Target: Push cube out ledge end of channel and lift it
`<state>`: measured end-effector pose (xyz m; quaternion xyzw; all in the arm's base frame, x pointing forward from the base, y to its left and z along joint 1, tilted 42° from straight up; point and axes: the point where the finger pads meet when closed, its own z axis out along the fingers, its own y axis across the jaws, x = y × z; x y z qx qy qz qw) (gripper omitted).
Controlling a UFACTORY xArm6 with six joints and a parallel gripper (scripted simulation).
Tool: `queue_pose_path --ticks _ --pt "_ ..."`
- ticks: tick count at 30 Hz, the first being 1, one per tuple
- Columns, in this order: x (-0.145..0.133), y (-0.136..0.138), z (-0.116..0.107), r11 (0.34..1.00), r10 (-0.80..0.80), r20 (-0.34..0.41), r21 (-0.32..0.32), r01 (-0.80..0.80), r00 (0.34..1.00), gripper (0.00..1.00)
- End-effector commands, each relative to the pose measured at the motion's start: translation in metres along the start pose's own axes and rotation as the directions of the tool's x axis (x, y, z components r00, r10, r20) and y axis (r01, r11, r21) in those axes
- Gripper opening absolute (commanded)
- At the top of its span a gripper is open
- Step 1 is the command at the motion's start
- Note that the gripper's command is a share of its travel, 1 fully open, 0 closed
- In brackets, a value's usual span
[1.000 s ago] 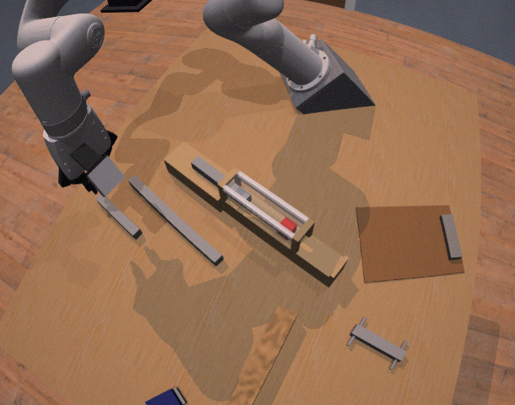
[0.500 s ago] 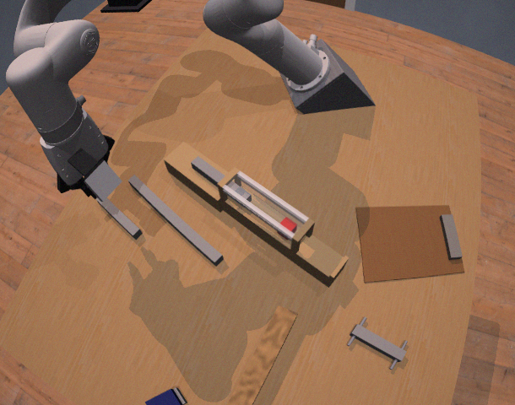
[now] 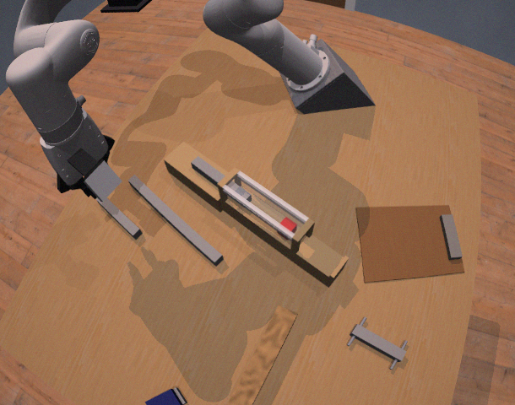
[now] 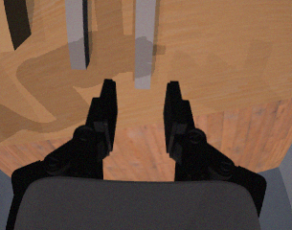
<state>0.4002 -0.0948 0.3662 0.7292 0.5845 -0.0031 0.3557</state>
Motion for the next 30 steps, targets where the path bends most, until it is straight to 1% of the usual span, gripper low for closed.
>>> queue_pose_path --ticks 1,6,12,14,19,22,30 --pt "0.000 0.001 -0.001 1.000 0.001 -0.001 -0.003 -0.001 1.000 0.38" --pt "0.000 0.001 0.014 1.000 0.000 -0.002 0.002 0.000 1.000 0.38" --pt "0.000 0.002 0.053 1.000 0.000 -0.002 0.002 0.000 1.000 0.38" --pt "0.000 0.002 0.053 1.000 0.000 -0.002 0.002 0.000 1.000 0.38" --pt "0.000 0.003 0.082 1.000 0.000 -0.002 0.002 0.000 1.000 0.38" --pt "0.001 0.003 0.088 1.000 0.000 -0.002 0.002 0.000 1.000 0.38" --pt "0.001 0.003 0.091 1.000 0.000 -0.002 0.002 0.000 1.000 0.38"
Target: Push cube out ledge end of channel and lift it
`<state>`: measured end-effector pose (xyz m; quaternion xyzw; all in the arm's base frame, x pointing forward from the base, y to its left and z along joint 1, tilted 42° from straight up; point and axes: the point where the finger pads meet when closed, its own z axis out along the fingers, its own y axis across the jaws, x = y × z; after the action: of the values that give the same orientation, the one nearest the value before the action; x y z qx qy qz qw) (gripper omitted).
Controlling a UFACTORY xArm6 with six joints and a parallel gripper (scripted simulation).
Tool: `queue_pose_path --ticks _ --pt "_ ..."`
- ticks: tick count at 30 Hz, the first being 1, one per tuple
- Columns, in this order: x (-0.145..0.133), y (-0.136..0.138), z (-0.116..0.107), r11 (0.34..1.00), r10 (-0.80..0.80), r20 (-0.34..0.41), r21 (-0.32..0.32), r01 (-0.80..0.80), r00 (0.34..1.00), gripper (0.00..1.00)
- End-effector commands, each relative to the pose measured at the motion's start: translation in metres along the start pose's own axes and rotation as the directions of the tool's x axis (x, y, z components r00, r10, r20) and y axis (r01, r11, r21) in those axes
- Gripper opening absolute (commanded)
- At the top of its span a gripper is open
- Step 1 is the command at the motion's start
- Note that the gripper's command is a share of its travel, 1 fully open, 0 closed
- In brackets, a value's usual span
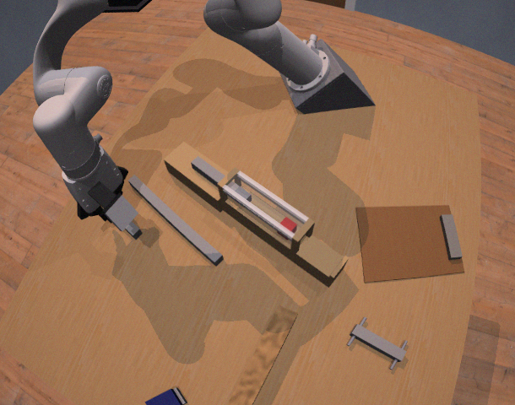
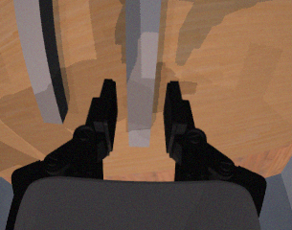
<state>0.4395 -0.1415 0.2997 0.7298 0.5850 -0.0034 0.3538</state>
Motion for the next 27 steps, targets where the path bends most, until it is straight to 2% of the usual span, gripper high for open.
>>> queue_pose_path --ticks 1,12,26,27 --pt "0.000 0.001 0.001 1.000 0.000 0.000 -0.002 0.000 1.000 0.38" --pt "0.000 0.001 0.022 1.000 0.000 0.000 -0.002 0.000 1.000 0.38" --pt "0.000 0.001 0.023 1.000 0.000 0.000 -0.002 0.000 1.000 0.38" --pt "0.000 0.001 0.023 1.000 0.000 0.000 -0.002 0.000 1.000 0.00"
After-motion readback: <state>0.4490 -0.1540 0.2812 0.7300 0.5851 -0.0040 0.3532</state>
